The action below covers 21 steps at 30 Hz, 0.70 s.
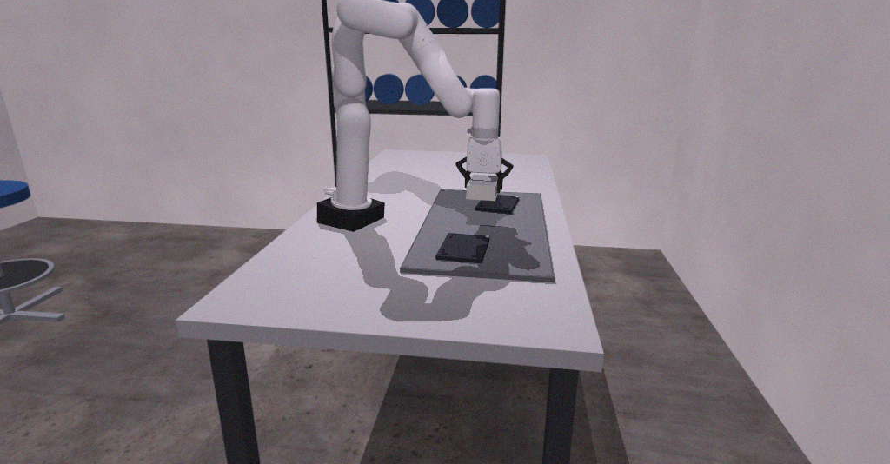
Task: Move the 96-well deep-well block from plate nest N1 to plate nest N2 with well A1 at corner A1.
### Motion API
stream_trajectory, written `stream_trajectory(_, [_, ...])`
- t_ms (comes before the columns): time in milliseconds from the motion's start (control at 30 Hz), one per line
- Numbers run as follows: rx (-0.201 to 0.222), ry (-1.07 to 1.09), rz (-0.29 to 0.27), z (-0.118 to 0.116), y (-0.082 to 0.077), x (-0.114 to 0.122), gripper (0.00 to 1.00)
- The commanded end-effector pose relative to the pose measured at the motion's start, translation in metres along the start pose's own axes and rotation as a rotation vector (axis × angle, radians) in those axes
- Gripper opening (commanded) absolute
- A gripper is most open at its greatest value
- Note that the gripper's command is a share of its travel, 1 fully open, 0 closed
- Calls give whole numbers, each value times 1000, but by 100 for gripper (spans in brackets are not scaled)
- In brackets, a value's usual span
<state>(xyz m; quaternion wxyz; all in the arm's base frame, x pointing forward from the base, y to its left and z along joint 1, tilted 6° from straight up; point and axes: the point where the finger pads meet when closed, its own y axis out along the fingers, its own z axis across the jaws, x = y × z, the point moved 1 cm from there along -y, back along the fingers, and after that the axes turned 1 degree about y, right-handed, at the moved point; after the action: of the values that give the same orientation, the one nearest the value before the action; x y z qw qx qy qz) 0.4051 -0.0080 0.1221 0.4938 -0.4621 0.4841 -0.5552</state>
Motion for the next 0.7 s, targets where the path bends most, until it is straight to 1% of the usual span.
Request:
stream_trajectory(0, [4,0,1,0,-1,15,0])
stream_trajectory(200, [4,0,1,-2,-1,35,0])
stream_trajectory(267, [4,0,1,-2,-1,35,0])
stream_trajectory(667, [4,0,1,-6,-1,75,0])
